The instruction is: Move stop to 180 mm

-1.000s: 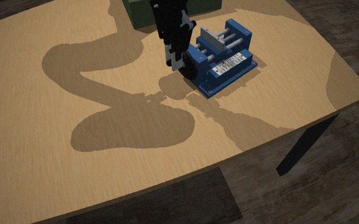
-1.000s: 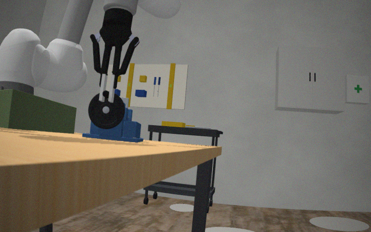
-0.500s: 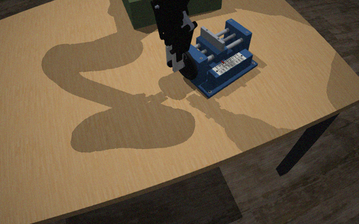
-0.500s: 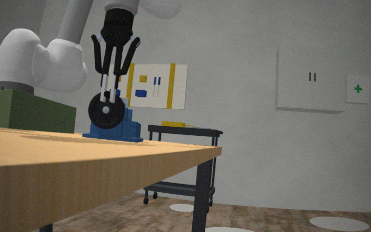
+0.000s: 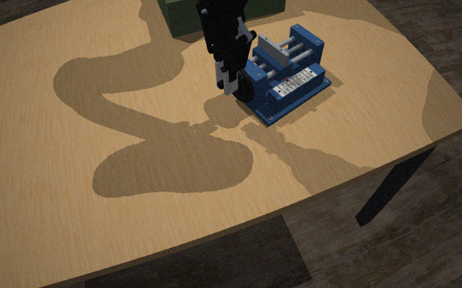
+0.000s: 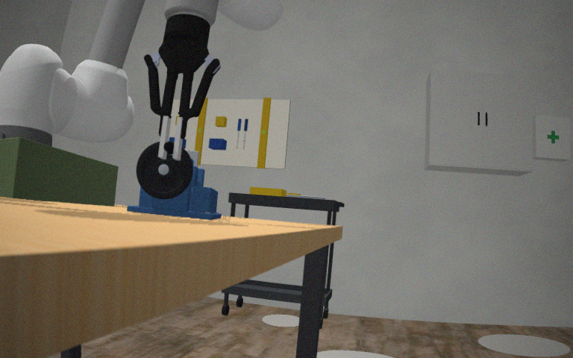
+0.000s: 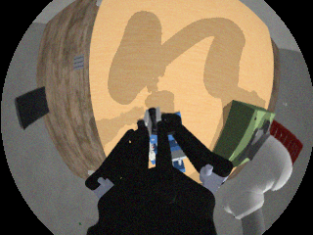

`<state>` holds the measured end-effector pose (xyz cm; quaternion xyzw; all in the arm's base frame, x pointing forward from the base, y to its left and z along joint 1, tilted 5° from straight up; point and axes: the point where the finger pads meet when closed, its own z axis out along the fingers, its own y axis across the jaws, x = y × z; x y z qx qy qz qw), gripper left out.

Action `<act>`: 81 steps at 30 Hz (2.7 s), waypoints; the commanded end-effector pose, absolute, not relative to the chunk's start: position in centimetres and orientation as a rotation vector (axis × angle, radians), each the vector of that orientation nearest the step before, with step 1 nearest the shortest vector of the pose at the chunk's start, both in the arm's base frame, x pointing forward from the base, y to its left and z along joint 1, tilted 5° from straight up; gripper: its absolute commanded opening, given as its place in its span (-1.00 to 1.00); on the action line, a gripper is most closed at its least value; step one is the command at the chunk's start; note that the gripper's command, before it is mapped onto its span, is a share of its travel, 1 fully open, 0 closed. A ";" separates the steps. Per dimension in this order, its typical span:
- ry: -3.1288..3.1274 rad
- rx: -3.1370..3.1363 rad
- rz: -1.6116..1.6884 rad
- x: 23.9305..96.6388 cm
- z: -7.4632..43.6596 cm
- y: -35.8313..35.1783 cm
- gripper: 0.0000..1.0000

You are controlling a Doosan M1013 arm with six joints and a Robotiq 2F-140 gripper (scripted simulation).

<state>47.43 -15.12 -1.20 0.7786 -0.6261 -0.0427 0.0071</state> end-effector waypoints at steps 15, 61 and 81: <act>-1.958 2.435 -0.133 48.3 -1.9 -14.9 -0.92; -1.958 2.435 -0.133 47.9 -7.1 -14.7 -0.92; -1.958 2.435 -0.133 43.8 -7.2 -15.6 -0.92</act>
